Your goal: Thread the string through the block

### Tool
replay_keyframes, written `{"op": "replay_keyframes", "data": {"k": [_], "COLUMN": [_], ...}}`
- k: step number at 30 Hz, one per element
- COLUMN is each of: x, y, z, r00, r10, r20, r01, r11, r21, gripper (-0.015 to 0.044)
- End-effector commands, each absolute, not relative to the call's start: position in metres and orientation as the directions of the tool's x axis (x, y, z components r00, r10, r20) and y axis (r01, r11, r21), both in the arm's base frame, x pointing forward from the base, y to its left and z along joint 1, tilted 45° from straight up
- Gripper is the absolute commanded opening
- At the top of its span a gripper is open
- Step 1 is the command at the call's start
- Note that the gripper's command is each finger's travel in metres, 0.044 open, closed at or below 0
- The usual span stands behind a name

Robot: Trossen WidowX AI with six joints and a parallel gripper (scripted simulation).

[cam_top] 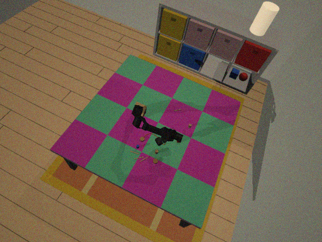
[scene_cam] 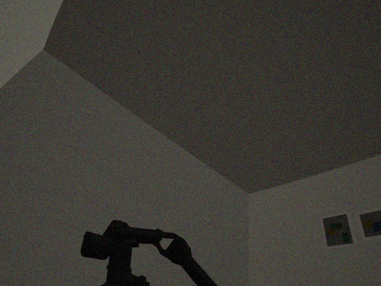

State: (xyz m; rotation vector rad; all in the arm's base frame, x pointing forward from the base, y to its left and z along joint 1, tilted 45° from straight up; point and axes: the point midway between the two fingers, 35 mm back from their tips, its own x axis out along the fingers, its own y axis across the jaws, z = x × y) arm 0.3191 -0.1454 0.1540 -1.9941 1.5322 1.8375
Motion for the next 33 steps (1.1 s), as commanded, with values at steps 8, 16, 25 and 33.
{"op": "replay_keyframes", "data": {"k": [8,16,25,33], "x": [0.332,0.341,0.351,0.359], "y": [-0.151,-0.155,-0.16,-0.164], "z": [0.16,0.163,0.166,0.169], "r00": [-0.158,-0.146,-0.133,-0.122], "r10": [-0.631,-0.64,-0.651,-0.661], "r20": [-0.76,-0.754,-0.747,-0.741], "r01": [-0.646,-0.645,-0.643,-0.642], "r11": [-0.516,-0.517,-0.517,-0.516], "r21": [0.563,0.564,0.565,0.567], "gripper": [0.0,0.0,0.0,0.0]}}
